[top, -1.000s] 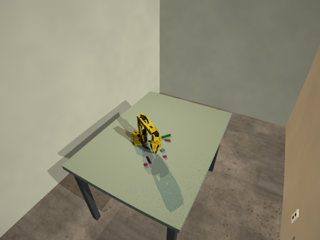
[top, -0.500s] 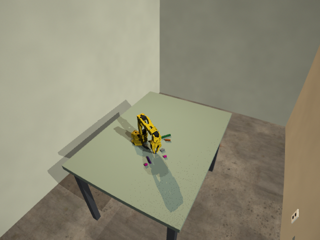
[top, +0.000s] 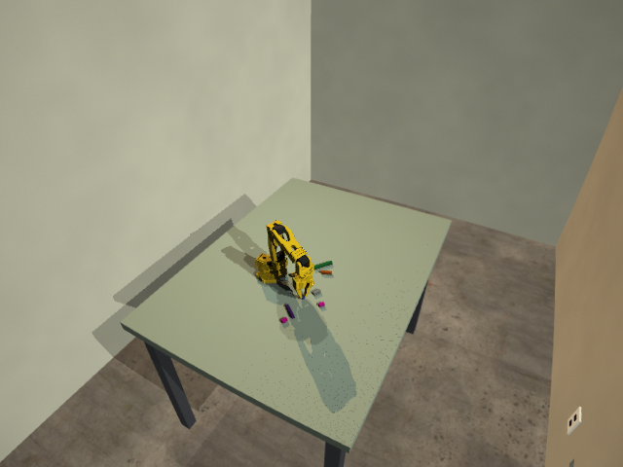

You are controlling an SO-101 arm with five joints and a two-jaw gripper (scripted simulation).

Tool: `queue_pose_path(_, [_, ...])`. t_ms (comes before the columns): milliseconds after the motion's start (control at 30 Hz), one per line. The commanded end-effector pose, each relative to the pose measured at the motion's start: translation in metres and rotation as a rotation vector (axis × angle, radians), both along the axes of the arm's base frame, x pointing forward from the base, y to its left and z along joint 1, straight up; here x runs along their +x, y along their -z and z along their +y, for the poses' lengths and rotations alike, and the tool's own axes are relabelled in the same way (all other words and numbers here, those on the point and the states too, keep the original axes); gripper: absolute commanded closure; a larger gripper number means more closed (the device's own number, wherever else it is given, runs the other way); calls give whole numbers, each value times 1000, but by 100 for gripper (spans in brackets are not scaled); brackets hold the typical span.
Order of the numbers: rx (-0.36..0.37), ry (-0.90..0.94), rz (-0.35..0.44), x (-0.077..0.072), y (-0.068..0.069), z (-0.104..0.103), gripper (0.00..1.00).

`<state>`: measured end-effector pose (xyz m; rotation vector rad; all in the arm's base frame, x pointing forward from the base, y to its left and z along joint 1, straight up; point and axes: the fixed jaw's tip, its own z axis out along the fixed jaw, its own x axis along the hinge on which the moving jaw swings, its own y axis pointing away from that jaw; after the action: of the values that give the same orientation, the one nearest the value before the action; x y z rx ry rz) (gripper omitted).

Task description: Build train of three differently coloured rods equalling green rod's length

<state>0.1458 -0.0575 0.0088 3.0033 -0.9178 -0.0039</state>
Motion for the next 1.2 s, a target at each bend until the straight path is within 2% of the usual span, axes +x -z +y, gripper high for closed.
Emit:
queue_pose_path(0, [-16,0,-52,8,-7,-2,98])
queue_pose_path(600, [-16,0,-52,8,-7,-2,93])
queue_pose_path(1167, [-16,0,-52,8,-7,-2,84])
